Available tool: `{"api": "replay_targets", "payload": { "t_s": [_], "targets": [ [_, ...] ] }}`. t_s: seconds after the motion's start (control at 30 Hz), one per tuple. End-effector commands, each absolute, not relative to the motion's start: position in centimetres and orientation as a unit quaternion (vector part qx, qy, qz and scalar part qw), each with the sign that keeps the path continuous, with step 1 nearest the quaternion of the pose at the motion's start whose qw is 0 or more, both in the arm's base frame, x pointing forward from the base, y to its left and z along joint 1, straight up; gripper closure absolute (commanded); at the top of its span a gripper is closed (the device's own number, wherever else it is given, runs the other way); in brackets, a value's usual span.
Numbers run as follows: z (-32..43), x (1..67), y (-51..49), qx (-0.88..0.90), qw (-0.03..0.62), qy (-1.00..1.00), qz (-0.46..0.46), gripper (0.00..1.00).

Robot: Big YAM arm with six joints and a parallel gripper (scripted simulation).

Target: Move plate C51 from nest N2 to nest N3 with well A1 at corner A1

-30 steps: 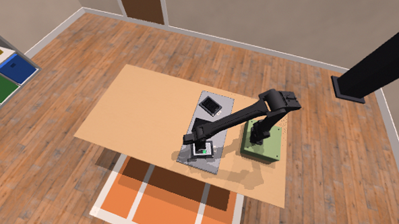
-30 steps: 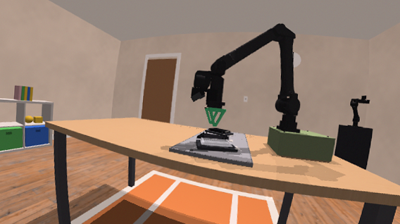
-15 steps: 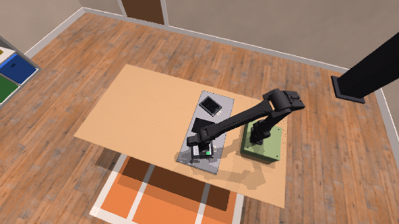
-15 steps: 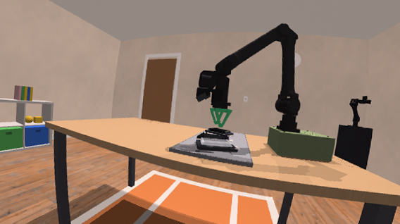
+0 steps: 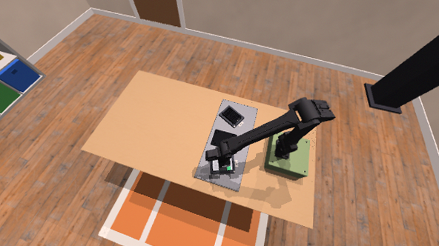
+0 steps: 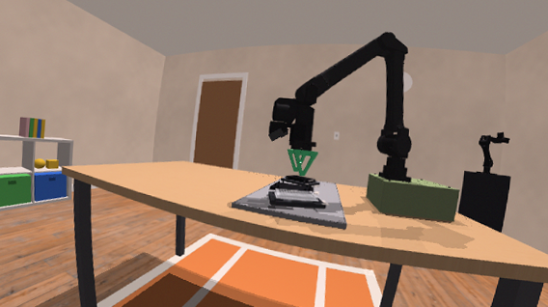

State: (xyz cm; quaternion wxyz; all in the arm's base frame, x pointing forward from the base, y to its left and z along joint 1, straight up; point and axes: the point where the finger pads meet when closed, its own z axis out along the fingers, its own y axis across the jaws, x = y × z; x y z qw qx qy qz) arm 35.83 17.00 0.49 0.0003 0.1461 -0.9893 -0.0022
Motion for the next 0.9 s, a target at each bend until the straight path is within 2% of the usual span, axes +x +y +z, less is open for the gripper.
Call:
{"api": "replay_targets", "payload": {
  "t_s": [0.0, 0.87],
  "targets": [
    [-0.3, 36.6, 17.1, 0.139, -0.007, -0.990, -0.003, 0.00],
    [-4.0, 36.4, 17.1, 0.139, -0.006, -0.990, -0.002, 0.00]
  ]
}}
